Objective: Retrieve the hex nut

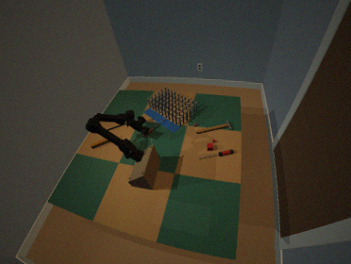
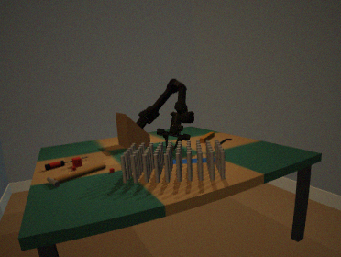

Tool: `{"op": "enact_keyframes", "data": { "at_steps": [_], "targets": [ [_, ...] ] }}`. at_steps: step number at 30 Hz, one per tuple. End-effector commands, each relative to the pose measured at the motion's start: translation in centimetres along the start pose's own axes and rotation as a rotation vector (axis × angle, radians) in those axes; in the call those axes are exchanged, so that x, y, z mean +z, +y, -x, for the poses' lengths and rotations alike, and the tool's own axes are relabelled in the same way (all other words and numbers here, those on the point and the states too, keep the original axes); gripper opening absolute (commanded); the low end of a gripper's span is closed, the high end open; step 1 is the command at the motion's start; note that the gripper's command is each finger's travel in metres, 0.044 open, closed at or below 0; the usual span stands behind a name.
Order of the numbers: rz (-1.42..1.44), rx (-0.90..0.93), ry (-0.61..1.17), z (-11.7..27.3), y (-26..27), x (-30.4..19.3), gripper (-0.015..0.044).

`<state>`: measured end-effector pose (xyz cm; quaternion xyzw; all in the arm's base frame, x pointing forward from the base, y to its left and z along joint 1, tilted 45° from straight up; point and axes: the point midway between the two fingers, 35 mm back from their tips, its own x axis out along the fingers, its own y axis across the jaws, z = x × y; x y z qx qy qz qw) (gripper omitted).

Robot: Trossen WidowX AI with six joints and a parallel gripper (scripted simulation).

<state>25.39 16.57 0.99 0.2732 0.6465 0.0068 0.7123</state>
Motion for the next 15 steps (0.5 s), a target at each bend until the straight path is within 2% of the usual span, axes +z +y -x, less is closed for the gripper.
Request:
{"op": "enact_keyframes", "data": {
  "at_steps": [1,15],
  "targets": [
    [-0.006,-0.006,-0.003,0.11,-0.14,-0.22,0.0000],
    [-0.005,-0.006,-0.004,0.76,-0.23,0.02,0.0000]
  ]
}}
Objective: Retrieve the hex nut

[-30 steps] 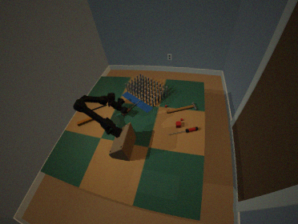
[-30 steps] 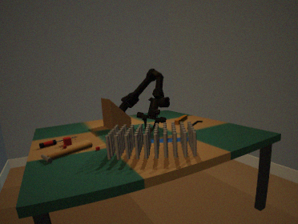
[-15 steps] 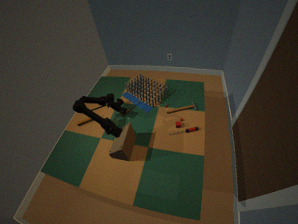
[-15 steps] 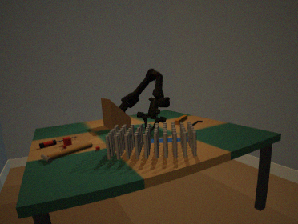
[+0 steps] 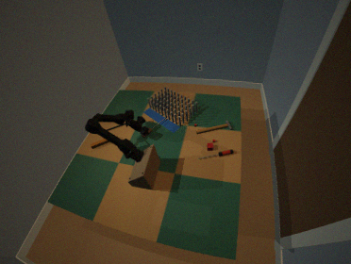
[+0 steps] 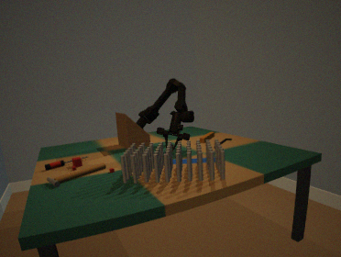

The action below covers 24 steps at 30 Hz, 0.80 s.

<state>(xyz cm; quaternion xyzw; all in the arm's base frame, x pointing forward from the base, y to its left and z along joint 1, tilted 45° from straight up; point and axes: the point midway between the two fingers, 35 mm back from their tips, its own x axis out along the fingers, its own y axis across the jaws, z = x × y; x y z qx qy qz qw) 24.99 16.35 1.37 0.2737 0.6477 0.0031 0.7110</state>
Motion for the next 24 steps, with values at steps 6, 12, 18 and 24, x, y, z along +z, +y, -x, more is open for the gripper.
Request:
{"op": "enact_keyframes", "data": {
  "at_steps": [6,12,18,24],
  "targets": [
    [0.003,0.000,-0.006,0.7,-0.1,0.6,0.0000],
    [0.005,0.001,-0.007,1.1,-0.1,0.8,0.0000],
    [0.004,0.001,-0.007,2.1,-0.3,-0.3,0.0000],
    [0.000,-0.001,-0.005,3.2,-0.6,-2.0,0.0000]
  ]
}}
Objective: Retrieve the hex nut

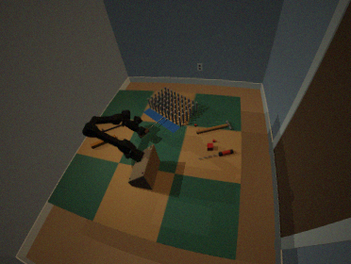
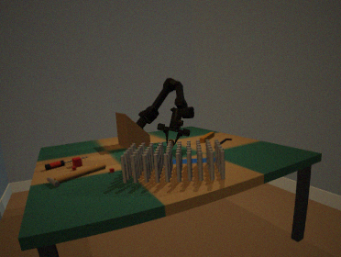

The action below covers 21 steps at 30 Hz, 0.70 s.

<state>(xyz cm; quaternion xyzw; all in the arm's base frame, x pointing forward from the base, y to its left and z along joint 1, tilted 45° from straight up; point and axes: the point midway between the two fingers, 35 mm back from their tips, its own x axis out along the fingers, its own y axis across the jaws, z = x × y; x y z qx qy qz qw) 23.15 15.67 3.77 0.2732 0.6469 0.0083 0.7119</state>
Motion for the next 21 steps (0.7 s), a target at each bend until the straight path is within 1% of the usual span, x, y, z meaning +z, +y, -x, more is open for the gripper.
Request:
{"op": "enact_keyframes", "data": {
  "at_steps": [1,7,21],
  "targets": [
    [-0.008,-0.009,-0.005,0.7,-0.4,-0.9,0.0000],
    [-0.008,-0.012,-0.005,1.7,-0.6,-0.3,0.0000],
    [-0.002,-0.018,-0.008,7.9,-2.0,3.5,0.0000]
  ]
}}
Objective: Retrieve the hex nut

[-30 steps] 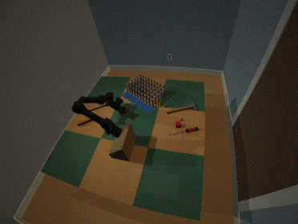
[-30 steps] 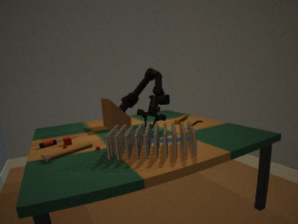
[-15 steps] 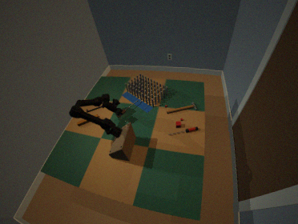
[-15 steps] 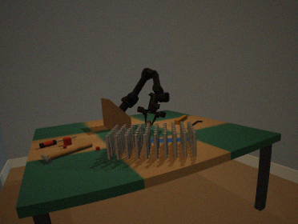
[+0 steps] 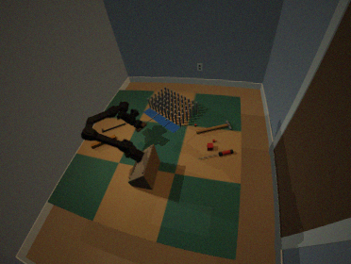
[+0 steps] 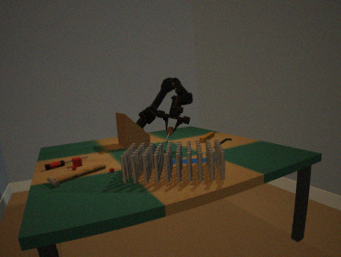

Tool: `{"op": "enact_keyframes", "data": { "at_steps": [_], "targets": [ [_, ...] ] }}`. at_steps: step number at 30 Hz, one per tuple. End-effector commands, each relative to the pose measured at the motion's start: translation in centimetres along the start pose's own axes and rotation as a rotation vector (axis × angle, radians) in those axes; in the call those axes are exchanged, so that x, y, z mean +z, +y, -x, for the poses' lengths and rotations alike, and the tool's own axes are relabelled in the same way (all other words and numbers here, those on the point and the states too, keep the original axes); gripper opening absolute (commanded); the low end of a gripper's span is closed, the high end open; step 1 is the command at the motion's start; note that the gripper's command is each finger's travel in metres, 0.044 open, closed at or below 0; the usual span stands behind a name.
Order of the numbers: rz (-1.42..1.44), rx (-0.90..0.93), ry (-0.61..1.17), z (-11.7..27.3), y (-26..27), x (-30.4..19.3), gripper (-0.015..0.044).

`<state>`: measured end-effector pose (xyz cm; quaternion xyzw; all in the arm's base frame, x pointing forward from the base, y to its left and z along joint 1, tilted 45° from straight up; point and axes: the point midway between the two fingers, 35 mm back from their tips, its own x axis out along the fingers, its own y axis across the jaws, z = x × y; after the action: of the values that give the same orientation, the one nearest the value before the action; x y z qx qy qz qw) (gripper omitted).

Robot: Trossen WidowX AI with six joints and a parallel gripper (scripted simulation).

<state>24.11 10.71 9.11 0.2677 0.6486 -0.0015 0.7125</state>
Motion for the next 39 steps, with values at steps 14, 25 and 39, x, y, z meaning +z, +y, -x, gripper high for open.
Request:
{"op": "enact_keyframes", "data": {
  "at_steps": [14,25,39],
  "targets": [
    [0.006,-0.008,0.001,3.7,-2.2,2.7,0.0000],
    [0.052,-0.030,0.005,3.6,-6.2,6.9,0.0000],
    [0.100,-0.058,0.017,3.6,-13.2,11.1,0.0000]
  ]
}}
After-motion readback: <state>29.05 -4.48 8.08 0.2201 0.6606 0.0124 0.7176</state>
